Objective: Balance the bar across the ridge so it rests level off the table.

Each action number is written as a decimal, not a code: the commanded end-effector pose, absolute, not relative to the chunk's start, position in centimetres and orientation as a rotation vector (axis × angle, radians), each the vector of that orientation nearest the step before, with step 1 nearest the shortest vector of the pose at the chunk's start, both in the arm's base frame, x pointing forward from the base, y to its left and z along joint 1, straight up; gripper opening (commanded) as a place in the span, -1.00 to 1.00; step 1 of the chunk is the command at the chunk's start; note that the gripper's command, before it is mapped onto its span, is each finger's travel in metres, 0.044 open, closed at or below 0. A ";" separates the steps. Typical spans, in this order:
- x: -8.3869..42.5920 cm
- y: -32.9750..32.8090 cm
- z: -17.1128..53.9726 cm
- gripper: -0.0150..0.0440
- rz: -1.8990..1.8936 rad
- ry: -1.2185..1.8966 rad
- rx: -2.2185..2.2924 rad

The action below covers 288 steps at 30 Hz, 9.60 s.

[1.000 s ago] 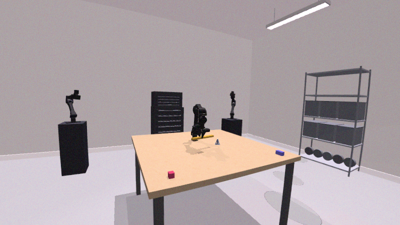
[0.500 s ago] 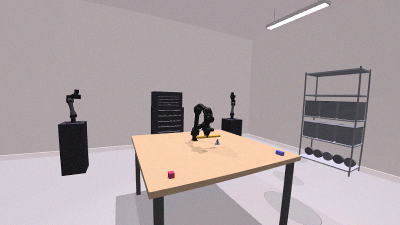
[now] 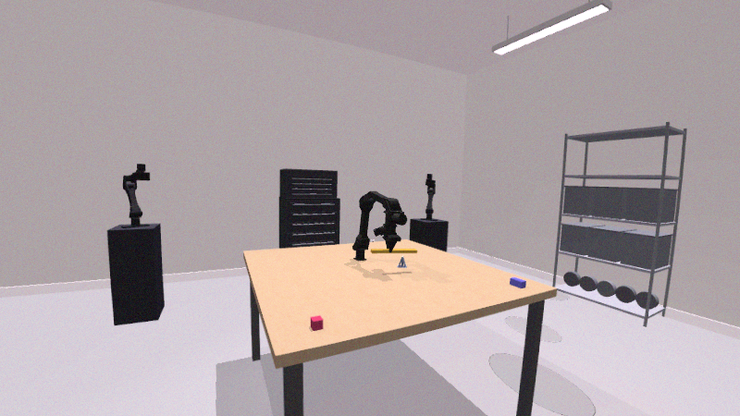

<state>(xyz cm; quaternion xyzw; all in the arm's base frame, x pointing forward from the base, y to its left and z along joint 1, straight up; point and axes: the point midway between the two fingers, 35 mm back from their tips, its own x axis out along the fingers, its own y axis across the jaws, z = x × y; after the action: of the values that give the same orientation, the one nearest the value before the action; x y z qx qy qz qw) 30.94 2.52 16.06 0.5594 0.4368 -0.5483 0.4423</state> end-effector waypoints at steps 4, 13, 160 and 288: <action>29.7 5.1 16.4 -0.49 -1.425 1.014 1.477; 27.8 8.1 16.4 -0.49 -1.523 0.934 1.578; 22.2 13.8 11.0 -0.49 -1.723 0.747 1.776; 22.1 13.7 10.8 0.08 -1.720 0.750 1.774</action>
<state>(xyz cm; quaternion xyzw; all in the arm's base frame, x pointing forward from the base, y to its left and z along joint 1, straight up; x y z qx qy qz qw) 22.10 13.73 10.76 0.6603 0.2791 -0.6402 0.2760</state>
